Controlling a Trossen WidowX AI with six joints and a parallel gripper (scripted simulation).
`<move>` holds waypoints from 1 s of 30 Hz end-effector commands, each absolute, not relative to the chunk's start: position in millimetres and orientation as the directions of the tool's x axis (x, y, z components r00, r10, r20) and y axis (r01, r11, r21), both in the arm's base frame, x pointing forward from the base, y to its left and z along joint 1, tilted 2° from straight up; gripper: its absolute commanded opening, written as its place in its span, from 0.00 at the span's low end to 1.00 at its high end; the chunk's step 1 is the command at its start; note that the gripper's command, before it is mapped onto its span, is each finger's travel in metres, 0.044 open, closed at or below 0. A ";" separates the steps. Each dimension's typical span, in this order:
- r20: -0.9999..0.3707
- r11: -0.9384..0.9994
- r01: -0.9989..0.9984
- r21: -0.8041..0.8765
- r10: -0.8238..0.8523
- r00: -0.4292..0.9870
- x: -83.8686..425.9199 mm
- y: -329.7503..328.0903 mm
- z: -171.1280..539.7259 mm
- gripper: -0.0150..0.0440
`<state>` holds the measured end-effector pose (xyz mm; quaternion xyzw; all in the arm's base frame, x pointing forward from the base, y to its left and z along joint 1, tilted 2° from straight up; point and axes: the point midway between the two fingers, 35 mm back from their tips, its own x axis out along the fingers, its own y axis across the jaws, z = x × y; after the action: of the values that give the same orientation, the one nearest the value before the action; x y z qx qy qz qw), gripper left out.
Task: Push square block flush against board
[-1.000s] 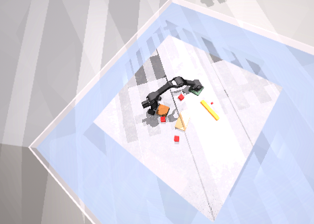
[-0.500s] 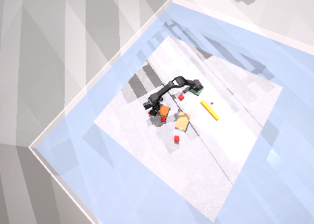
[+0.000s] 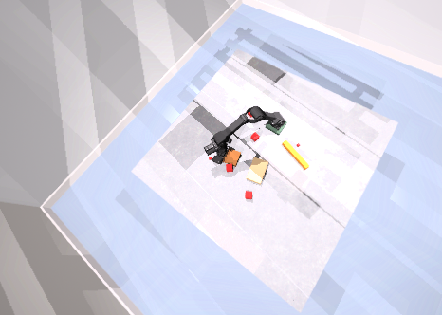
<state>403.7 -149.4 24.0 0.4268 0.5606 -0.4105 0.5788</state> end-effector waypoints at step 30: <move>-1.000 0.306 0.952 0.017 0.025 0.010 385.5 -99.5 15.6 0.25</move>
<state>392.3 -112.0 25.2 0.4294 0.5590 -0.4088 0.5797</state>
